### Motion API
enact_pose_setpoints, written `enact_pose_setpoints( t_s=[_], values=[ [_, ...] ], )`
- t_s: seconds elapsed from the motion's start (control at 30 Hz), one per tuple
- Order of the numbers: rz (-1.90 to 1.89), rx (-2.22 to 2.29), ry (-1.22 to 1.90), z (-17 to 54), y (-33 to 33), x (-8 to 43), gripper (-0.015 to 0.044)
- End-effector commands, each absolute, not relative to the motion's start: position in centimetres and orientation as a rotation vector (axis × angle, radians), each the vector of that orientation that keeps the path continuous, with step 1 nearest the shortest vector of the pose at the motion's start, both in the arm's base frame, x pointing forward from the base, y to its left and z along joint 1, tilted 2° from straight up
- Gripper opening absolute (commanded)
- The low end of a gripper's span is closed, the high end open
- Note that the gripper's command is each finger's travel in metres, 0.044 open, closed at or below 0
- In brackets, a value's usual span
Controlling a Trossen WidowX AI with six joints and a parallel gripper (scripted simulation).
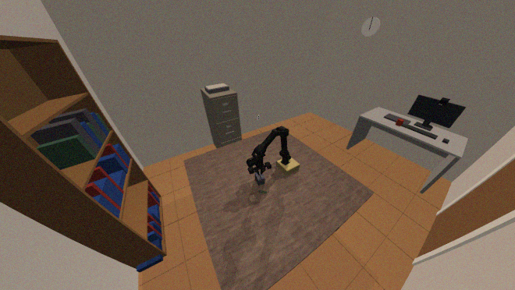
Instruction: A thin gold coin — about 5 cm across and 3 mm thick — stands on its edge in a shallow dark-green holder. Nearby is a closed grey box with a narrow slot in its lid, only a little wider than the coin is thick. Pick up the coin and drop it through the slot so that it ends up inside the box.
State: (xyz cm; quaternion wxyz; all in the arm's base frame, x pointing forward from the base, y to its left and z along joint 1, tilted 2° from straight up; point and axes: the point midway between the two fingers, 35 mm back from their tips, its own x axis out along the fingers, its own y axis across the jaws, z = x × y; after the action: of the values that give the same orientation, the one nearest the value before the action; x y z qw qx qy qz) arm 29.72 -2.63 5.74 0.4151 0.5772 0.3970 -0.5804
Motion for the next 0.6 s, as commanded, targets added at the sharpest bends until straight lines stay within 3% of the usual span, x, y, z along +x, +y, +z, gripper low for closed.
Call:
enact_pose_setpoints(
  t_s=[0.0,0.27,0.57],
  values=[
    [-1.458,1.450,0.998,5.8,-2.6,29.7,0.0161],
    [-1.458,1.450,0.998,5.8,-2.6,29.7,0.0161],
    [-1.458,1.450,0.998,7.5,-2.6,29.7,0.0397]
  ],
)
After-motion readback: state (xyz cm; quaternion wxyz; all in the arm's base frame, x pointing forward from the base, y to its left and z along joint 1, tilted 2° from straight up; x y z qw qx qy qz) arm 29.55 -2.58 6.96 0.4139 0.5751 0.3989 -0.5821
